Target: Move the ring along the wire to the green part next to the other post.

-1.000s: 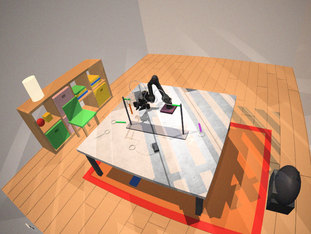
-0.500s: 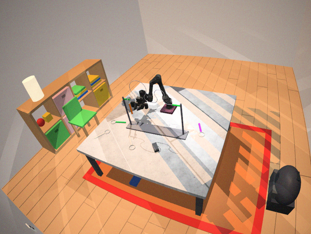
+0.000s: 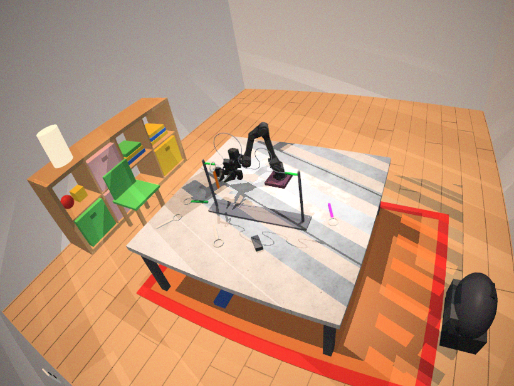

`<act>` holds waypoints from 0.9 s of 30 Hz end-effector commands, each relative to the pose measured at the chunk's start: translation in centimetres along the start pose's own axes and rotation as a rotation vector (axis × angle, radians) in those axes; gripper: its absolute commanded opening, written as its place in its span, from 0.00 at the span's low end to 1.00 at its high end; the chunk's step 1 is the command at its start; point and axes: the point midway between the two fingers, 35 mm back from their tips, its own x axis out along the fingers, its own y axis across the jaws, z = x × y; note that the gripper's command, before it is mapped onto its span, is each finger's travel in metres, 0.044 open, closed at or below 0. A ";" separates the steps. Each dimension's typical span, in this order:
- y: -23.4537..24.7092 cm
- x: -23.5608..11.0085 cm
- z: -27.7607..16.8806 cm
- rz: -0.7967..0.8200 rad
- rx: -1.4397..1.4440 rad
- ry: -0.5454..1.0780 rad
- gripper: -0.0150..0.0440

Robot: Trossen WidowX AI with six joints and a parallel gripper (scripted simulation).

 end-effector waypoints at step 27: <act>-0.3 4.7 0.2 -0.001 -0.005 -0.005 0.53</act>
